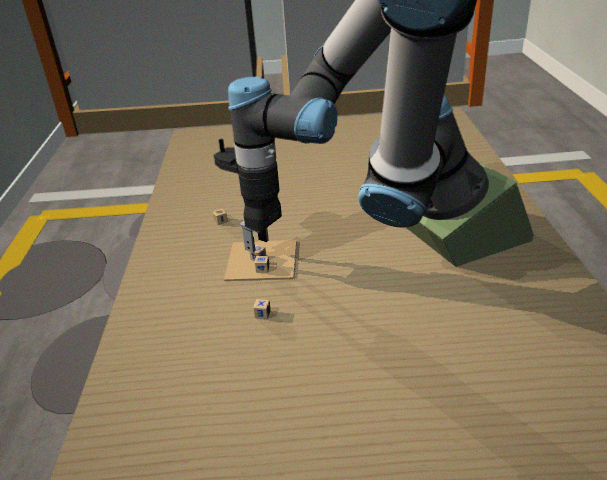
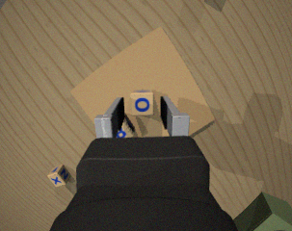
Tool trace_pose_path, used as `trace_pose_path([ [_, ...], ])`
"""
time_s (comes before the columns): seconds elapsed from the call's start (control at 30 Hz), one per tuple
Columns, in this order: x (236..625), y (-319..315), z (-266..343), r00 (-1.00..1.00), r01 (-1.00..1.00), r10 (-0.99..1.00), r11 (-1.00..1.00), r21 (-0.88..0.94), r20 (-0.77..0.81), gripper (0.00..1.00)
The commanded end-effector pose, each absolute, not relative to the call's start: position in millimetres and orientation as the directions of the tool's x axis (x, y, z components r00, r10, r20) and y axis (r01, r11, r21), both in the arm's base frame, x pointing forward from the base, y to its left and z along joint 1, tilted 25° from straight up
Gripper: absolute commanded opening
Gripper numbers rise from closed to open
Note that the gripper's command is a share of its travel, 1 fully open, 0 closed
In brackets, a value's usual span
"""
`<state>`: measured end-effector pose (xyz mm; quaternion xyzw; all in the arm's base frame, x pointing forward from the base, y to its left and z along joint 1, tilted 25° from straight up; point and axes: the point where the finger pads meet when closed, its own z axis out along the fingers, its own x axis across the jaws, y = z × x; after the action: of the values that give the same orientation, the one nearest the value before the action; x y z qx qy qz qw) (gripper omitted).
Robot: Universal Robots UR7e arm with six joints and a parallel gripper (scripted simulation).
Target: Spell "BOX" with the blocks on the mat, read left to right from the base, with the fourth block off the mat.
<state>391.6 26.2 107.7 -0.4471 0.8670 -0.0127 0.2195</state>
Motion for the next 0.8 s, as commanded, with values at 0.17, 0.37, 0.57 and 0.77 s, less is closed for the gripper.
trace_pose_path([
  [0.17, 391.8, 26.1, 108.0, -0.503, -0.770, -0.781, 0.600, -0.219, -0.369, 0.79],
  [0.37, 391.8, 26.1, 108.0, -0.503, -0.770, -0.781, 0.600, -0.219, -0.369, 0.79],
  [0.57, 392.3, 26.3, 106.9, -0.503, -0.770, -0.781, 0.600, -0.219, -0.369, 0.79],
  [0.77, 394.6, 27.3, 101.6, -0.503, -0.770, -0.781, 0.600, -0.219, -0.369, 0.79],
])
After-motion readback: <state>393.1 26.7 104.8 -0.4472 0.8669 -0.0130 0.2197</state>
